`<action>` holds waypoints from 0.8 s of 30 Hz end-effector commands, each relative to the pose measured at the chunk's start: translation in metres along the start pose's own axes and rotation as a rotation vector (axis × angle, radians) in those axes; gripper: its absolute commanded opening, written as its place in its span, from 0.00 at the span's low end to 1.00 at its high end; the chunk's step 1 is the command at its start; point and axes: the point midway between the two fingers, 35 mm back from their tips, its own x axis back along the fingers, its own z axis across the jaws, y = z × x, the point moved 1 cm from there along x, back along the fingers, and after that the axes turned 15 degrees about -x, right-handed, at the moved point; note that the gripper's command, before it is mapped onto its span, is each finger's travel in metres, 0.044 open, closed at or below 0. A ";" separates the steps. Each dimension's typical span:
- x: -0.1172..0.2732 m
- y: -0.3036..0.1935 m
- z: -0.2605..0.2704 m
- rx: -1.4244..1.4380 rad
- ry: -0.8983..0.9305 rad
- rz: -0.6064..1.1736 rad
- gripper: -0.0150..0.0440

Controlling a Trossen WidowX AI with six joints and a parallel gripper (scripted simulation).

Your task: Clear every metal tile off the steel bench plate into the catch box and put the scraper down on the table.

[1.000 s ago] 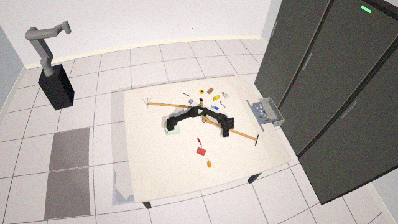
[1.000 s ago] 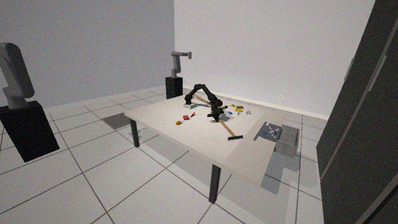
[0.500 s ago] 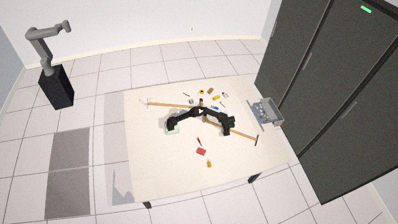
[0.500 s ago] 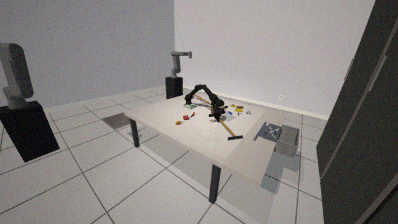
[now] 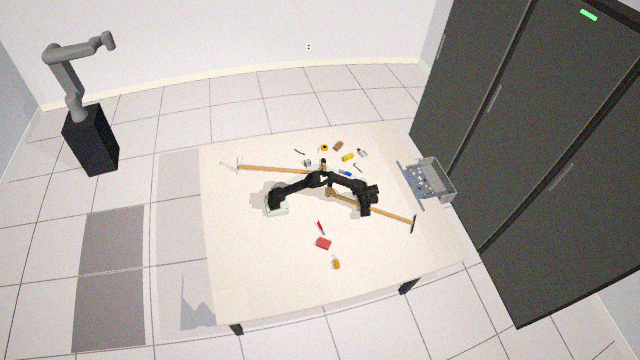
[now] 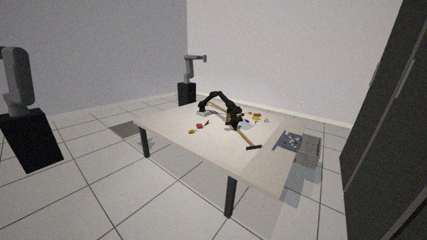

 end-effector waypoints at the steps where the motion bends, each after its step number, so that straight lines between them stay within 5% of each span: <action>1: -0.002 -0.002 0.006 0.002 0.000 0.004 0.25; 24: -0.005 -0.001 0.029 0.001 0.002 0.004 0.25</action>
